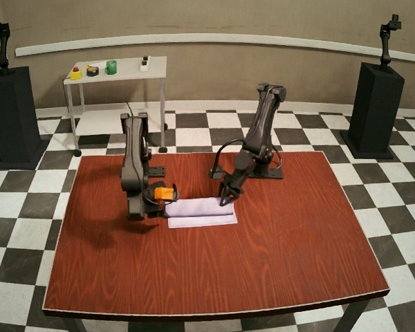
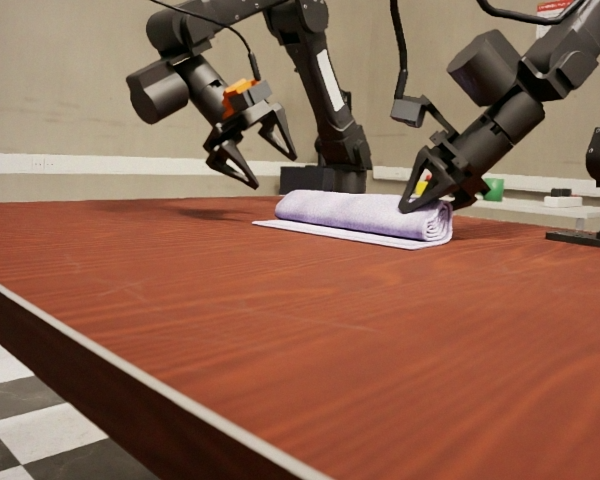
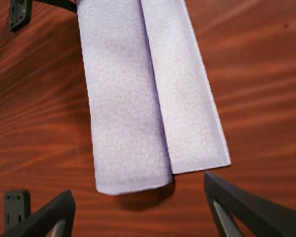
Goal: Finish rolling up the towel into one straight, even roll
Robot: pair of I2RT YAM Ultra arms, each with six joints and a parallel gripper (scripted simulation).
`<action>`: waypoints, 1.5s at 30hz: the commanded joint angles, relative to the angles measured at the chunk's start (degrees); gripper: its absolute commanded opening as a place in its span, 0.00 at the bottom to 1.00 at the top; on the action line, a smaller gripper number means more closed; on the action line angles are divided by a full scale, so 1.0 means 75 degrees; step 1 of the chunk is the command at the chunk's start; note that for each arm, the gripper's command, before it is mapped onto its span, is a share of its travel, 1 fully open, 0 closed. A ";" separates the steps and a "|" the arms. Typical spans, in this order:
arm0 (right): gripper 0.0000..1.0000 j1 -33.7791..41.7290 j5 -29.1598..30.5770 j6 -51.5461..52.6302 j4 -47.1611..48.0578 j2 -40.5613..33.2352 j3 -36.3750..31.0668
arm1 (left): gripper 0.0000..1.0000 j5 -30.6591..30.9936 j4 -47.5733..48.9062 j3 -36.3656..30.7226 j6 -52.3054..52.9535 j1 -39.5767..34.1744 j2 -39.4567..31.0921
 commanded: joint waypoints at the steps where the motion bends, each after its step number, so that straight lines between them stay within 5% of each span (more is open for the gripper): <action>1: 0.85 -0.0031 -0.0014 0.0081 -0.0001 -0.0100 0.0227 | 0.41 0.0147 -0.0077 0.0311 0.0013 0.0122 0.0153; 16: 0.85 -0.0031 -0.0013 0.0080 -0.0001 -0.0100 0.0226 | 0.41 0.1374 -0.1870 0.1550 -0.0153 0.0778 0.0981; 45: 0.85 -0.0031 -0.0013 0.0080 -0.0001 -0.0100 0.0226 | 0.41 0.4112 -0.7401 0.5459 0.0713 0.2062 0.4766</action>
